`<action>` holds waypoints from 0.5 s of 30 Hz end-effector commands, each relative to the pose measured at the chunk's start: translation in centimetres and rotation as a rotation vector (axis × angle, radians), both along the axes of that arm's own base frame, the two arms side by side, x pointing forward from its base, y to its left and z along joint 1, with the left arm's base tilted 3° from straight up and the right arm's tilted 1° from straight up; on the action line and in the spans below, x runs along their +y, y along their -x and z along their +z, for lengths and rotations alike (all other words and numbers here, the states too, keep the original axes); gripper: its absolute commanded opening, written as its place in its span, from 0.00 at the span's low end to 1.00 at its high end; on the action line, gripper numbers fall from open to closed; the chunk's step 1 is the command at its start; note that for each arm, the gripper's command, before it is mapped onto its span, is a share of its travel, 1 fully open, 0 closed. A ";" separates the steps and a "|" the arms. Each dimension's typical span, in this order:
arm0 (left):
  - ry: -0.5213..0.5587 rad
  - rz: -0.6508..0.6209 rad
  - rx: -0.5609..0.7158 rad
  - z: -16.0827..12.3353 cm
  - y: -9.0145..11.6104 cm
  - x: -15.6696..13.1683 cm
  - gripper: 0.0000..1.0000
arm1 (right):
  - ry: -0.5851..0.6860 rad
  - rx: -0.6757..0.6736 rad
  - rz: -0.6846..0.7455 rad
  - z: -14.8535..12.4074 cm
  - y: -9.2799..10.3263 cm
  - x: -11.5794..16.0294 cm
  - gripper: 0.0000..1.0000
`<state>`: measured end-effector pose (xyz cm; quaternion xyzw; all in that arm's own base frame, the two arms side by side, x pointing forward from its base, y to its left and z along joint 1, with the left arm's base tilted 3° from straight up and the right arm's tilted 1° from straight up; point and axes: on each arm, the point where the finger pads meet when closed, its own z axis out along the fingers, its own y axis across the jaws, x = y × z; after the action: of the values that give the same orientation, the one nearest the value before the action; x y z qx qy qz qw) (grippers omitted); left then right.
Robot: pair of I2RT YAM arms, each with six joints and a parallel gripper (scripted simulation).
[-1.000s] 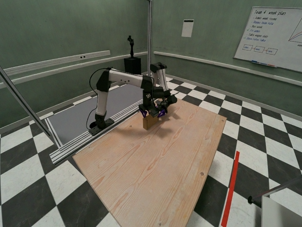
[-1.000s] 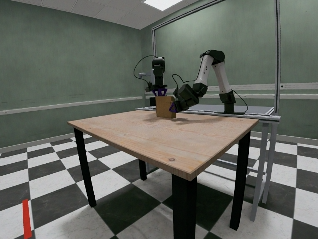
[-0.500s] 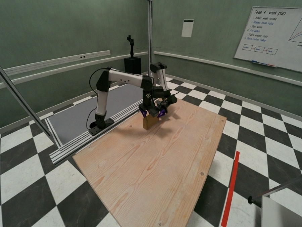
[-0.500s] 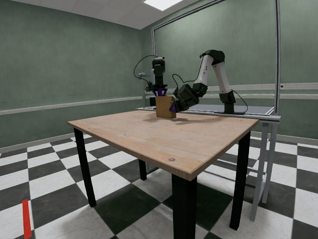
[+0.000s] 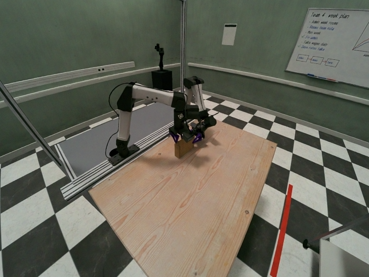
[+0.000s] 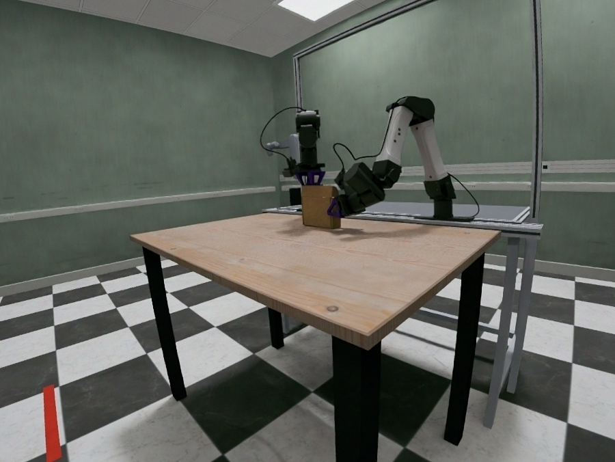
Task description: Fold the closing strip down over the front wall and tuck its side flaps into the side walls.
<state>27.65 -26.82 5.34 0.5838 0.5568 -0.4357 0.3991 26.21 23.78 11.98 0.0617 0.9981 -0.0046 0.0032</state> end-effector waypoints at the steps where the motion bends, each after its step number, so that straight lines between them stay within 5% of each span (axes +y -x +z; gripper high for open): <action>1: -0.016 0.015 0.027 -1.1 0.2 0.3 0.45 | -0.023 -0.020 -0.001 0.5 0.4 0.4 0.54; 15: -0.016 0.015 0.027 -1.1 0.2 0.3 0.45 | -0.030 -0.027 -0.001 0.8 0.8 0.5 0.54</action>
<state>27.65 -26.82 5.34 0.5838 0.5568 -0.4357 0.3991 25.66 23.84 11.93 0.0618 0.9981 -0.0053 0.0025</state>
